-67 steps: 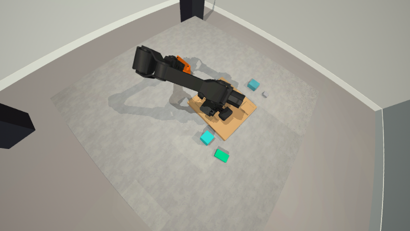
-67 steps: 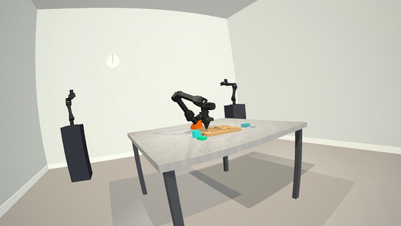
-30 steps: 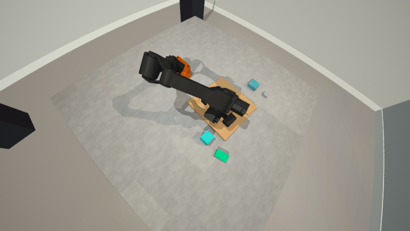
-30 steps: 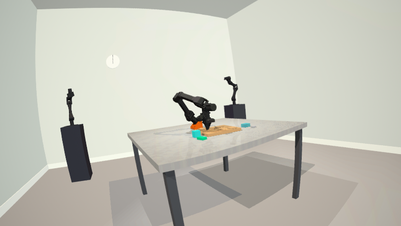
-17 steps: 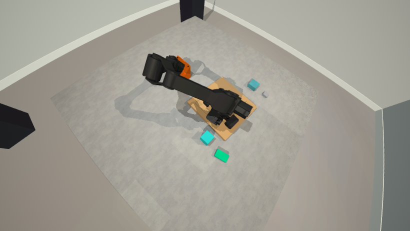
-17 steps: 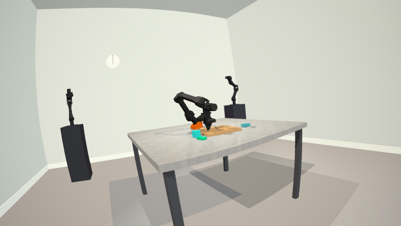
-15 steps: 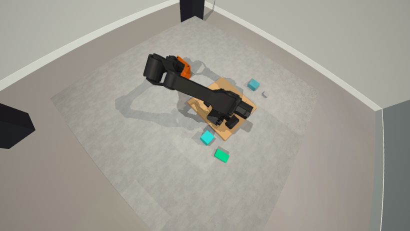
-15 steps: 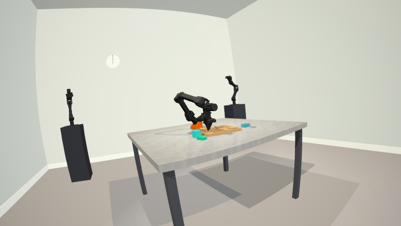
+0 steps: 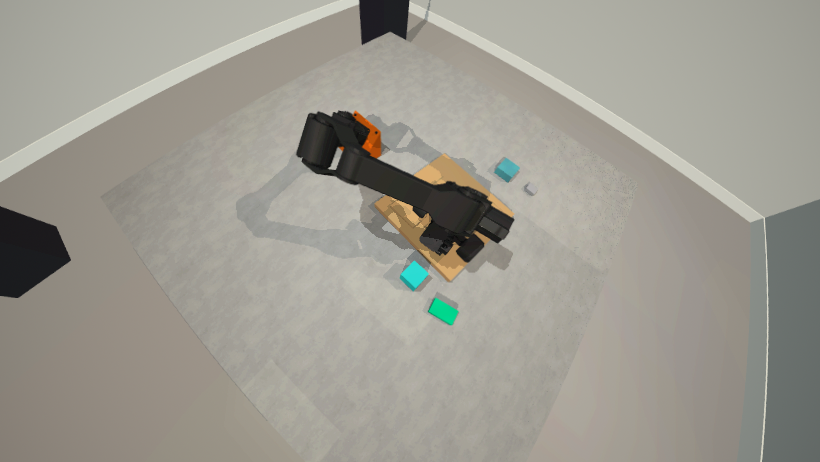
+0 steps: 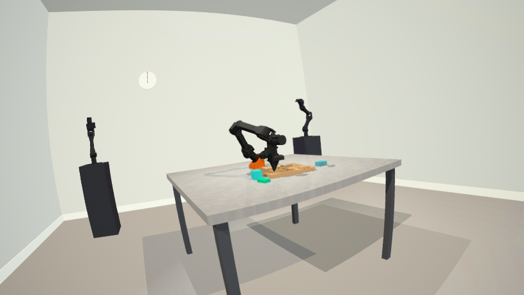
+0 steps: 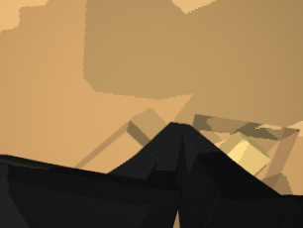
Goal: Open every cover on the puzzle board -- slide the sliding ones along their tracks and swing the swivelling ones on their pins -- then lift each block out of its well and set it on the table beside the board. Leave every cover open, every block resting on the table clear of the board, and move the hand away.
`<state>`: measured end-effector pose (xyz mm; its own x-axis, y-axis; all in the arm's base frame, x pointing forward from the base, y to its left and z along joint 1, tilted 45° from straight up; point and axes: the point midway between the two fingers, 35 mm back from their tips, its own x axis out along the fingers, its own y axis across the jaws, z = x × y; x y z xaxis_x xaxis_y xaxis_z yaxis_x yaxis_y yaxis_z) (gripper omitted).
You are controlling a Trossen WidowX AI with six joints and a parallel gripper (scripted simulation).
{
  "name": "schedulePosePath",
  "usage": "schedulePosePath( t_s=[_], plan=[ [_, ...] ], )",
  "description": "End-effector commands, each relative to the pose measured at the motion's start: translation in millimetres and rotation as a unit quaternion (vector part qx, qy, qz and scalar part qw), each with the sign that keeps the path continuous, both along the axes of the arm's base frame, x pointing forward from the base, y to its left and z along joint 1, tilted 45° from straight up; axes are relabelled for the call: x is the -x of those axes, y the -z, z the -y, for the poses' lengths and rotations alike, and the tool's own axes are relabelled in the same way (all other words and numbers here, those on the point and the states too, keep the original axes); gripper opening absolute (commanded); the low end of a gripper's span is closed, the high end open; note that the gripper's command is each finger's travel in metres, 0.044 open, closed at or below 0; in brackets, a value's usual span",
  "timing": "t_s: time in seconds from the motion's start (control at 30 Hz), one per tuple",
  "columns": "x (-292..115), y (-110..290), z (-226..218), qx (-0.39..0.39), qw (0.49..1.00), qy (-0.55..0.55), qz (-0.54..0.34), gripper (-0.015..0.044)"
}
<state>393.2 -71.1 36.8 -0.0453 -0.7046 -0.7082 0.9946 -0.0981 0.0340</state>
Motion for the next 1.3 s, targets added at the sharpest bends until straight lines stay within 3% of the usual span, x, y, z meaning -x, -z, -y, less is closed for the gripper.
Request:
schedulePosePath(
  t_s=[0.0, 1.27],
  plan=[
    [-6.5, 0.2, -1.7, 0.001, 1.000, -0.002, 0.001, 0.0000],
    [-40.1, 18.0, -18.1, 0.001, 1.000, -0.002, 0.002, 0.0000]
  ],
)
